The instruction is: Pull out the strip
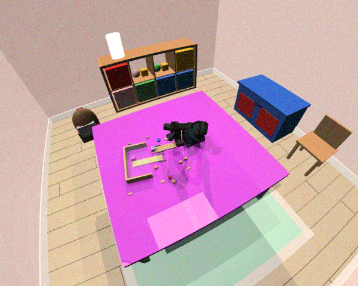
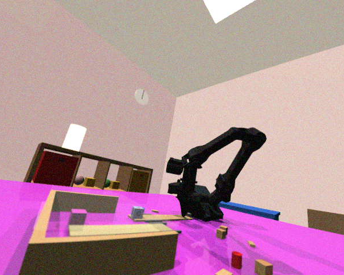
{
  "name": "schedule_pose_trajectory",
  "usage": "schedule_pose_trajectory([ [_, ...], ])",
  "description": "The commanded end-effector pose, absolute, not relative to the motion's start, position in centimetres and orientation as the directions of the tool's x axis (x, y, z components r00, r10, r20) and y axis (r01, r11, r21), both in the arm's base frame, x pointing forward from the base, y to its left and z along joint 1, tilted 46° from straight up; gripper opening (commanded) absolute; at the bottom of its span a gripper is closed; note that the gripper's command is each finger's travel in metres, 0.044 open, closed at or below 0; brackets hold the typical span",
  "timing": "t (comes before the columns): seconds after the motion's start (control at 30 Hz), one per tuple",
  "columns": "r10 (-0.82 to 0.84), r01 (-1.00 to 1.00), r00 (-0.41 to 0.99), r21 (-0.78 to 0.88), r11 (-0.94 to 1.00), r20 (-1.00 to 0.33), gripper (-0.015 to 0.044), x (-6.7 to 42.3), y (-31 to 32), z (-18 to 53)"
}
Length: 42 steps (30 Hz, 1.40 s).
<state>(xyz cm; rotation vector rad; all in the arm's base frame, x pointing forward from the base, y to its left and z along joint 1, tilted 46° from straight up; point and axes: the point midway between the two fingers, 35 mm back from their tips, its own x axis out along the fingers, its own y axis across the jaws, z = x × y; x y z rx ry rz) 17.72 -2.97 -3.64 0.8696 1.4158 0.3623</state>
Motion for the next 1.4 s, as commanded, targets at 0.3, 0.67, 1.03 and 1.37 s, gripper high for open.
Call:
schedule_pose_trajectory([
  [0.3,0.696,0.277,0.149,0.705,0.653,-0.703,0.0000,17.4,-5.3,-1.4],
  [0.67,0.698,0.428,0.145,0.681,0.595,-0.701,0.0157,19.5,-6.6,-1.0],
  [1.03,0.698,0.426,0.146,0.681,0.595,-0.701,0.0440,23.1,-8.0,-1.1],
  [1.37,0.697,0.425,0.148,0.682,0.596,-0.702,0.0440,26.5,-9.3,-1.1],
])
